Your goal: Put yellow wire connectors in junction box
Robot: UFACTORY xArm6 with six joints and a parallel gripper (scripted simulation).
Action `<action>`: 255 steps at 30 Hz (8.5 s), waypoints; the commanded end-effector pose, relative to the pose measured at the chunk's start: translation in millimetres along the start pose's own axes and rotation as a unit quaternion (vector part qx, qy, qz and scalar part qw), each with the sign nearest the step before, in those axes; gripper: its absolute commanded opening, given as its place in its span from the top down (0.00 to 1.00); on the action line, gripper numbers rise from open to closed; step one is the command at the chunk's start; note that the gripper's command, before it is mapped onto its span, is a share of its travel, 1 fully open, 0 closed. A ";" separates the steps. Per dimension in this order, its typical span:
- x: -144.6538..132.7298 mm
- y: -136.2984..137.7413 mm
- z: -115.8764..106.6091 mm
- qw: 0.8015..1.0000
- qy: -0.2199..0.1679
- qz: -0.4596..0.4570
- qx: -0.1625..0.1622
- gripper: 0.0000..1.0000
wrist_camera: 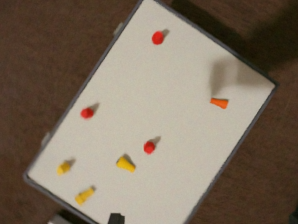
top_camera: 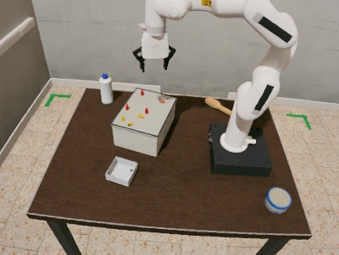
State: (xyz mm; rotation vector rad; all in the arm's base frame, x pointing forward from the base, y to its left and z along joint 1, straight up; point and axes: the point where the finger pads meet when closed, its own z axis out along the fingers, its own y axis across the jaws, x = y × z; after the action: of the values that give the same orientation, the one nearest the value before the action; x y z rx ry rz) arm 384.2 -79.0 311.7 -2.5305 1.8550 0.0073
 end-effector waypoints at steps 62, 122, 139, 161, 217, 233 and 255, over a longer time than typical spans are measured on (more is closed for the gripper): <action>30.3 -42.6 60.4 0.986 0.004 0.169 0.001 0.70; -16.1 -138.1 204.9 0.909 0.004 -0.417 -0.001 0.70; -15.6 -139.5 204.9 0.909 0.004 -0.417 -0.001 0.70; -15.4 -139.5 222.0 0.909 0.004 -0.417 -0.001 0.70; -15.5 -139.5 207.0 0.909 0.004 -0.417 -0.001 0.97; -16.0 -139.5 152.8 0.909 0.004 -0.417 -0.001 0.97; -31.6 -141.1 152.1 0.909 0.004 -0.417 -0.001 0.97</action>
State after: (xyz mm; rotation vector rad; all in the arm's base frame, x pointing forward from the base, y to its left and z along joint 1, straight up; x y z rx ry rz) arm 509.4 -14.5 157.7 -3.0792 0.6324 0.0048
